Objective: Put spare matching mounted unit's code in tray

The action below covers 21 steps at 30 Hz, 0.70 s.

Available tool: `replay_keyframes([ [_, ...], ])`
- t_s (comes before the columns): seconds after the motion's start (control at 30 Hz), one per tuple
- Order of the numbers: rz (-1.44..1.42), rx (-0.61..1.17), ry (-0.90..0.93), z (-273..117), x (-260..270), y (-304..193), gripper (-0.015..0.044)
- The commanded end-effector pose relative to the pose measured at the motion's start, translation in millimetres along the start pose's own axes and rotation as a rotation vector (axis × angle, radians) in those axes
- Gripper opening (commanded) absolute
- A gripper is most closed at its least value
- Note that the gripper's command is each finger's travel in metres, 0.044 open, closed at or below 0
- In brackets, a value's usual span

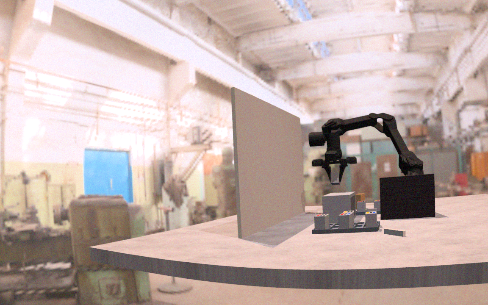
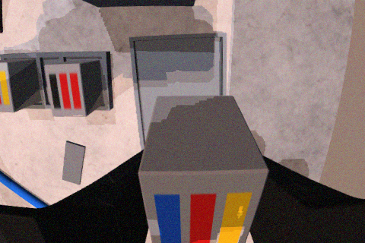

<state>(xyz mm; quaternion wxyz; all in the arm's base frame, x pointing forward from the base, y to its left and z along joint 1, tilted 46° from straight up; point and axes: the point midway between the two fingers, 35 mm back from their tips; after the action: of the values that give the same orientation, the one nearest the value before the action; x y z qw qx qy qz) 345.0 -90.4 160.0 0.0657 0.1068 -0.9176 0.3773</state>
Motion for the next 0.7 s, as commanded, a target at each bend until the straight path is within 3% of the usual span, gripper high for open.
replay_keyframes([
  [0.0,-0.003,0.004,0.002,5,0,0,0.0000],
  [0.67,-0.003,0.002,0.001,22,-2,-1,0.0000],
])
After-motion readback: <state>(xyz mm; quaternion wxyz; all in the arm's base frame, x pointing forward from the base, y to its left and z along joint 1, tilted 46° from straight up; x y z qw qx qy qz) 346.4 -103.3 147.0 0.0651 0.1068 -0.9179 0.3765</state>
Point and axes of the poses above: the point midway between the two fingers, 35 mm back from their tips, its own z axis out along the fingers, its own x axis across the jaws, y = z × x, and after that the axes turned 12 degrees about -z, right-handed
